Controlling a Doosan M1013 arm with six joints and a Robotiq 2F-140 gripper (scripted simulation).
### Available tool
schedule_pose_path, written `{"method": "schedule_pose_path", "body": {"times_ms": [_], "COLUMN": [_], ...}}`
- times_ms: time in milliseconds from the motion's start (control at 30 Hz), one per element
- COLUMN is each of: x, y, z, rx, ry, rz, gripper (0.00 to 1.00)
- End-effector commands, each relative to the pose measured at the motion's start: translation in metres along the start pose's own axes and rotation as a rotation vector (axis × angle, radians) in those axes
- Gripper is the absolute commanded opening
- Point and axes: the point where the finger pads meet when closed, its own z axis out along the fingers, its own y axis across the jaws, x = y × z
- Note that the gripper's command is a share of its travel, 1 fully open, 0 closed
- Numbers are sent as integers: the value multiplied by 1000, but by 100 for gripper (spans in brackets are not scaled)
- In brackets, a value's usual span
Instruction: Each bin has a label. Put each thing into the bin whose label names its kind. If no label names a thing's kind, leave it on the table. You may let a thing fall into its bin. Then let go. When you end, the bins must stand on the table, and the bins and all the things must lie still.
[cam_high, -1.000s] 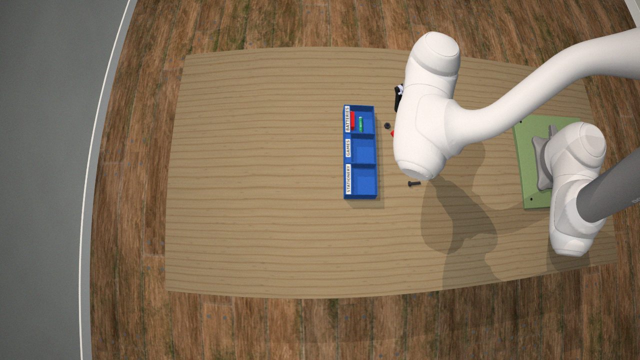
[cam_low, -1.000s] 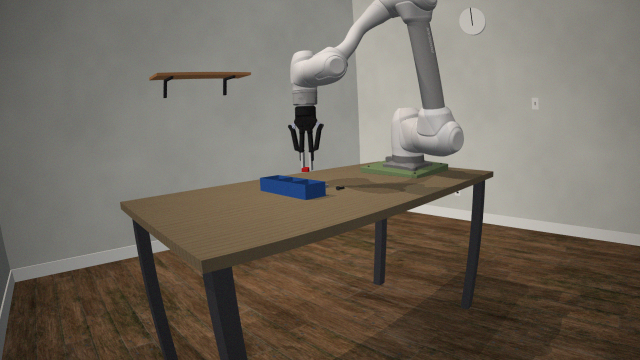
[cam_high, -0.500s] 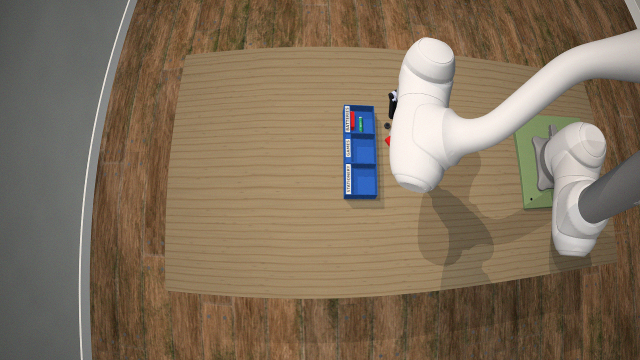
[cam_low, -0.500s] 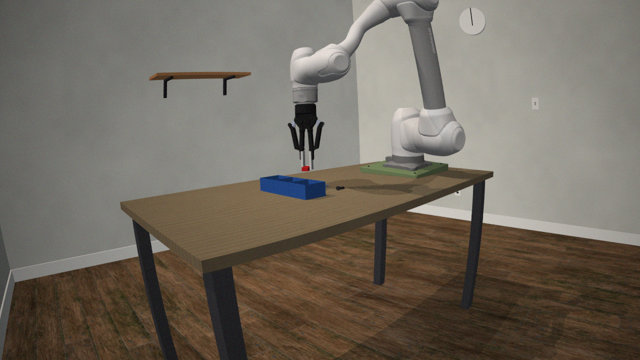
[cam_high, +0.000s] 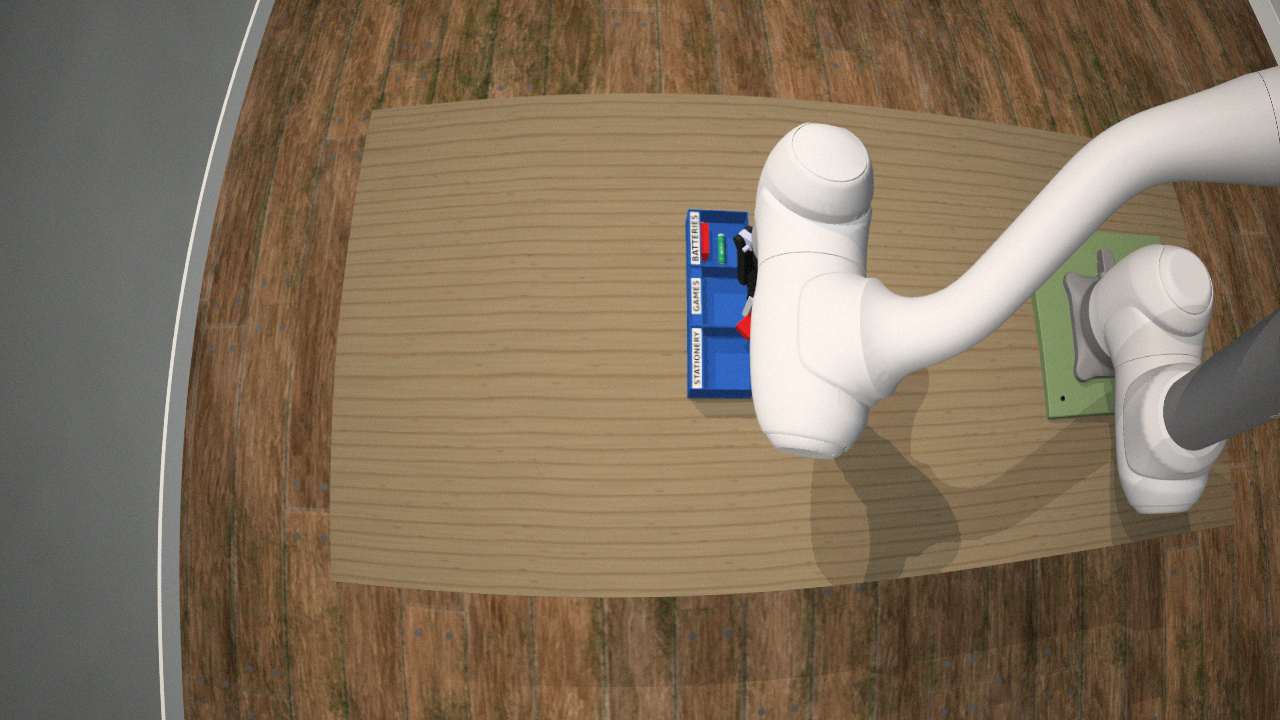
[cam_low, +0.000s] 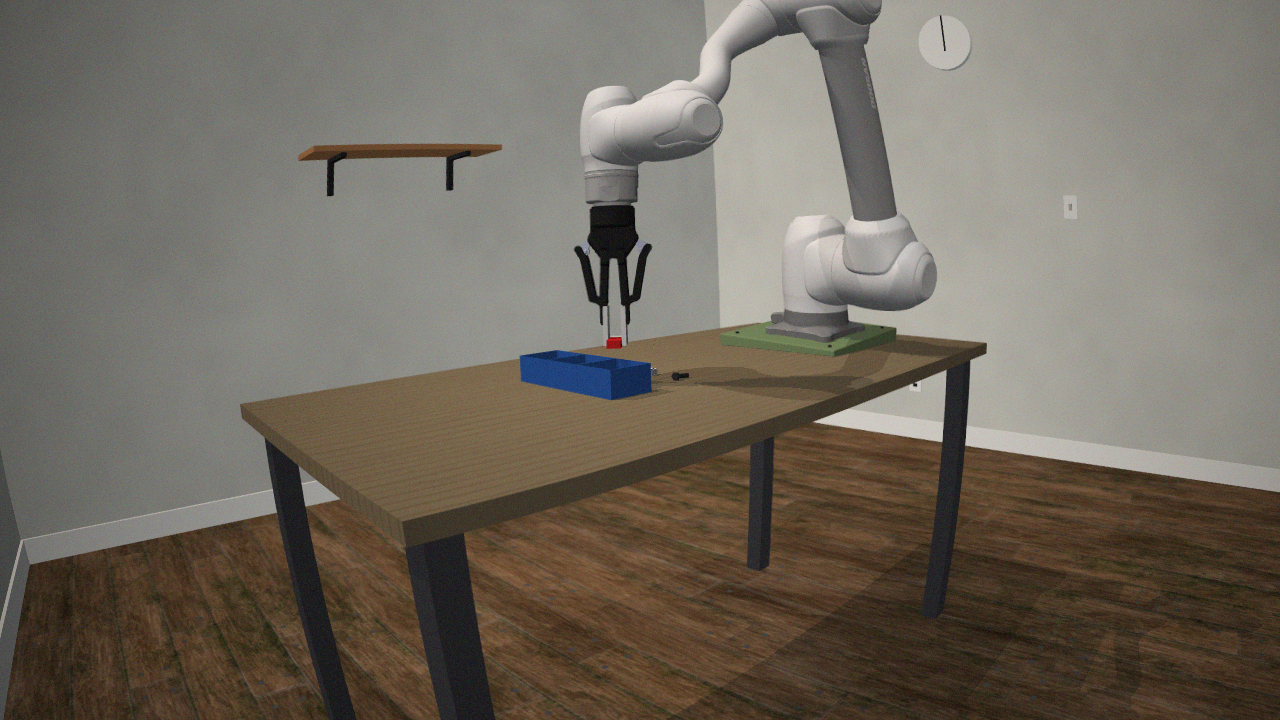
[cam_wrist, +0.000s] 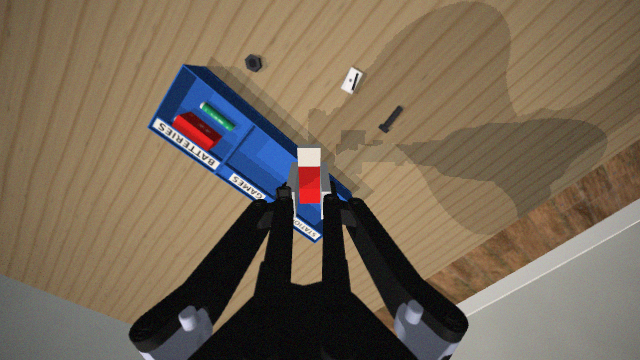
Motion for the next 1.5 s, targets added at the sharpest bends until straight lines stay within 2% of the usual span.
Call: {"method": "schedule_pose_path", "body": {"times_ms": [0, 267, 500, 567, 600, 1167, 1467], "x": [-10, -58, -60, -60, -60, -60, -60], "y": [1, 8, 8, 8, 8, 8, 8], "z": [0, 0, 0, 0, 0, 0, 18], "rx": [-4, -2, 0, 0, -3, -3, -3], "ry": [-3, -2, -1, -1, -4, -4, -4], "rz": [-74, -440, -718, -718, -820, -820, -820], "gripper": [11, 11, 11, 11, 11, 11, 11]}}
